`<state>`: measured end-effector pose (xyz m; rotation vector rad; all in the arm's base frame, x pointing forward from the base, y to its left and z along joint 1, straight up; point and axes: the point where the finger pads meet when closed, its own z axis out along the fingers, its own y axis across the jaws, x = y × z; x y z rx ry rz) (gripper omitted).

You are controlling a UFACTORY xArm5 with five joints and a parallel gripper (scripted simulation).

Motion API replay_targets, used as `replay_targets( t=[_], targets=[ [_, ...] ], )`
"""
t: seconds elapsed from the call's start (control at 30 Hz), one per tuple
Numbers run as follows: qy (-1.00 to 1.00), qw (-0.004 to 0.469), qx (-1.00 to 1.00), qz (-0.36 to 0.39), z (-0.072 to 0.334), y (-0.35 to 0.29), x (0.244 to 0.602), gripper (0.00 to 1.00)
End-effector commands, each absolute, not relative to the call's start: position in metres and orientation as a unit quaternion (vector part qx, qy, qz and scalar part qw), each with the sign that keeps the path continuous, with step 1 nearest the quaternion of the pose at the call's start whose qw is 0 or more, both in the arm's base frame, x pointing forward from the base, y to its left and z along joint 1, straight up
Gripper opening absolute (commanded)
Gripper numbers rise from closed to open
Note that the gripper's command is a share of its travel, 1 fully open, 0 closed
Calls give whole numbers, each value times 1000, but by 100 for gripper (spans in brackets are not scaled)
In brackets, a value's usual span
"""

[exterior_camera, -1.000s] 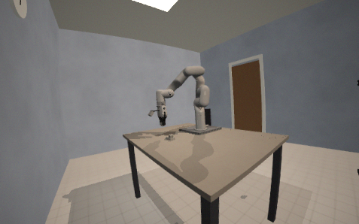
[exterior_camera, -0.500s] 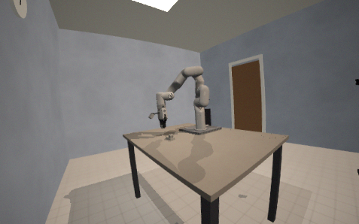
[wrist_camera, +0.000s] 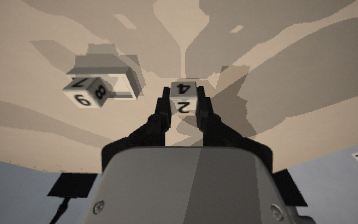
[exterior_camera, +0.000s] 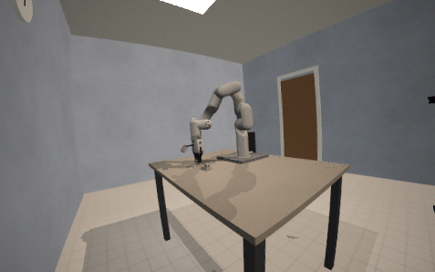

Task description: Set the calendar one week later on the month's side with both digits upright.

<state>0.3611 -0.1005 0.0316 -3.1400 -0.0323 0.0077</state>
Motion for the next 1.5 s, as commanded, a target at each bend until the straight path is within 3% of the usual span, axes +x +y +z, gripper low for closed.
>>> replay_targets(
  t=[0.0, 1.47],
  targets=[
    [-10, 0, -1000, 0, 24, -101, 364, 27],
    [-10, 0, -1000, 0, 16, -101, 364, 27]
  ],
)
